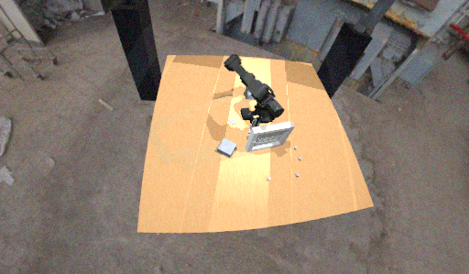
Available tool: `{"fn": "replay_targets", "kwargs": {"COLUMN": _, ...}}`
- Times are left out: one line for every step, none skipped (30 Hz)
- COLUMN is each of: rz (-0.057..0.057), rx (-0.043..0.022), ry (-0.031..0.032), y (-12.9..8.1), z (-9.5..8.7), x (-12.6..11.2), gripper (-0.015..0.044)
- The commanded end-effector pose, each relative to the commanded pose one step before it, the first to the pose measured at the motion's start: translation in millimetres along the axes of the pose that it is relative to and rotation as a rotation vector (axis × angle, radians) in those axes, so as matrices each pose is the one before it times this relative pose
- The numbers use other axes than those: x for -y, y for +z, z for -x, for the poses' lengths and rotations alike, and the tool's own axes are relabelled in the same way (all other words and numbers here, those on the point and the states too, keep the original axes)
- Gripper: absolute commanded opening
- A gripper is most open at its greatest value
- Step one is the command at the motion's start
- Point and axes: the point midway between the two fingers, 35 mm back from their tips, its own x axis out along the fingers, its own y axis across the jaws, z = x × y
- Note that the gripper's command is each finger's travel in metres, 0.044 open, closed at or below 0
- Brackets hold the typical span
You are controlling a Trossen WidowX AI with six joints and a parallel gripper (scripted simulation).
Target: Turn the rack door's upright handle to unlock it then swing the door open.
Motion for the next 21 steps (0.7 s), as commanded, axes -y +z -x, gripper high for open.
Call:
{"fn": "replay_targets", "kwargs": {"rz": 0.0133, "rx": -0.01269, "ry": 0.00209, "y": -0.56, "z": -7.76, "x": -0.38, "gripper": 0.0293}}
{"fn": "replay_targets", "kwargs": {"rz": 0.0011, "rx": -0.00248, "ry": 0.0003, "y": -0.07, "z": -1.57, "x": 0.03, "gripper": 0.0293}}
{"fn": "replay_targets", "kwargs": {"rz": 0.0011, "rx": -0.00248, "ry": 0.00031, "y": -0.08, "z": -1.57, "x": 0.03, "gripper": 0.0293}}
{"fn": "replay_targets", "kwargs": {"rz": 0.0011, "rx": -0.00247, "ry": 0.00032, "y": -0.08, "z": -1.57, "x": 0.03, "gripper": 0.0293}}
{"fn": "replay_targets", "kwargs": {"rz": 0.0009, "rx": -0.00197, "ry": 0.00026, "y": -0.07, "z": -1.25, "x": 0.03, "gripper": 0.0293}}
{"fn": "replay_targets", "kwargs": {"rz": 0.0005, "rx": -0.00118, "ry": 0.00016, "y": -0.04, "z": -0.75, "x": 0.02, "gripper": 0.0293}}
{"fn": "replay_targets", "kwargs": {"rz": 0.0002, "rx": -0.00039, "ry": 0.00005, "y": -0.01, "z": -0.25, "x": 0.01, "gripper": 0.0293}}
{"fn": "replay_targets", "kwargs": {"rz": 0.0, "rx": 0.0, "ry": 0.0, "y": 0.0, "z": 0.0, "x": 0.0, "gripper": 0.0267}}
{"fn": "replay_targets", "kwargs": {"rz": 0.0, "rx": 0.0, "ry": 0.0, "y": 0.0, "z": 0.0, "x": 0.0, "gripper": 0.0241}}
{"fn": "replay_targets", "kwargs": {"rz": 0.0, "rx": 0.0, "ry": 0.0, "y": 0.0, "z": 0.0, "x": 0.0, "gripper": 0.0215}}
{"fn": "replay_targets", "kwargs": {"rz": 0.0, "rx": 0.0, "ry": 0.0, "y": 0.0, "z": 0.0, "x": 0.0, "gripper": 0.0188}}
{"fn": "replay_targets", "kwargs": {"rz": 0.0, "rx": 0.0, "ry": 0.0, "y": 0.0, "z": 0.0, "x": 0.0, "gripper": 0.0162}}
{"fn": "replay_targets", "kwargs": {"rz": 0.0, "rx": 0.0, "ry": 0.0, "y": 0.0, "z": 0.0, "x": 0.0, "gripper": 0.0136}}
{"fn": "replay_targets", "kwargs": {"rz": 0.0, "rx": 0.0, "ry": 0.0, "y": 0.0, "z": 0.0, "x": 0.0, "gripper": 0.011}}
{"fn": "replay_targets", "kwargs": {"rz": 0.0, "rx": 0.0, "ry": 0.0, "y": 0.0, "z": 0.0, "x": 0.0, "gripper": 0.0083}}
{"fn": "replay_targets", "kwargs": {"rz": 0.0, "rx": 0.0, "ry": 0.0, "y": 0.0, "z": 0.0, "x": 0.0, "gripper": 0.0077}}
{"fn": "replay_targets", "kwargs": {"rz": 0.0, "rx": 0.0, "ry": 0.0, "y": 0.0, "z": 0.0, "x": 0.0, "gripper": 0.007}}
{"fn": "replay_targets", "kwargs": {"rz": 0.0, "rx": 0.0, "ry": 0.0, "y": 0.0, "z": 0.0, "x": 0.0, "gripper": 0.0063}}
{"fn": "replay_targets", "kwargs": {"rz": 0.0, "rx": 0.0, "ry": 0.0, "y": 0.0, "z": 0.0, "x": 0.0, "gripper": 0.0057}}
{"fn": "replay_targets", "kwargs": {"rz": 0.0, "rx": 0.0, "ry": 0.0, "y": 0.0, "z": 0.0, "x": 0.0, "gripper": 0.005}}
{"fn": "replay_targets", "kwargs": {"rz": 0.0, "rx": 0.0, "ry": 0.0, "y": 0.0, "z": 0.0, "x": 0.0, "gripper": 0.0043}}
